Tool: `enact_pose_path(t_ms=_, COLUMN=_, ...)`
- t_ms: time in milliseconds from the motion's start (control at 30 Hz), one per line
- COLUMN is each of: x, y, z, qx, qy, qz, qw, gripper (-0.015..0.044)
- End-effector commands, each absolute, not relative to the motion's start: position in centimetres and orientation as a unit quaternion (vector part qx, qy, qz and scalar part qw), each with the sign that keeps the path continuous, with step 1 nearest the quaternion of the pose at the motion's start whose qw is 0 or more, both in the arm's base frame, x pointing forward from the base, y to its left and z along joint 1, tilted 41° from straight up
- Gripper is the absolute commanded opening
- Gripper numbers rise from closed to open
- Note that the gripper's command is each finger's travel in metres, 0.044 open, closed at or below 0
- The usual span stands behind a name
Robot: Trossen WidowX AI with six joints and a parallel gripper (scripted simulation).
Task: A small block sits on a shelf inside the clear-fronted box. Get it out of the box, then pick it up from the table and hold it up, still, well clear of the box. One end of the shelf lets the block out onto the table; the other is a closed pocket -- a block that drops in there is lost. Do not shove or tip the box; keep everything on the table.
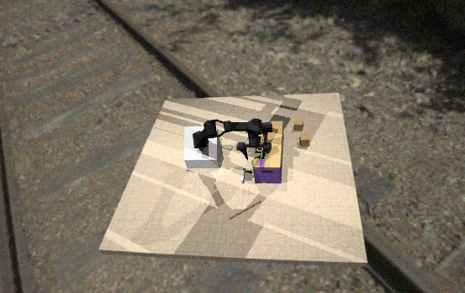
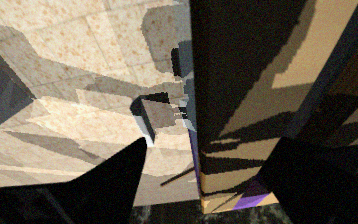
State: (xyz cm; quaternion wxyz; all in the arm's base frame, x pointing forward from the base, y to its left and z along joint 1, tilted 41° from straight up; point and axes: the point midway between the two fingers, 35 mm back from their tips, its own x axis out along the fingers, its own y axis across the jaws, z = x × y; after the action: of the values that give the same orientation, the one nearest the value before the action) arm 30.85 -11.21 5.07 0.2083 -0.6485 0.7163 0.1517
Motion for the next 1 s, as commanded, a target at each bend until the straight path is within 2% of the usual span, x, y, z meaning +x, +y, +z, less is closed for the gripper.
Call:
enact_pose_path(t_ms=0, x=30.7, y=-11.8, z=5.5, qx=-0.647, qy=0.718, qz=0.151, qw=0.207, gripper=0.04)
enact_pose_path(t_ms=700, x=30.5, y=-13.2, z=6.6, qx=-0.647, qy=0.718, qz=0.15, qw=0.207, gripper=0.04)
enact_pose_path(t_ms=967, x=30.8, y=-9.0, z=11.0, qx=-0.646, qy=0.718, qz=0.152, qw=0.209, gripper=0.04)
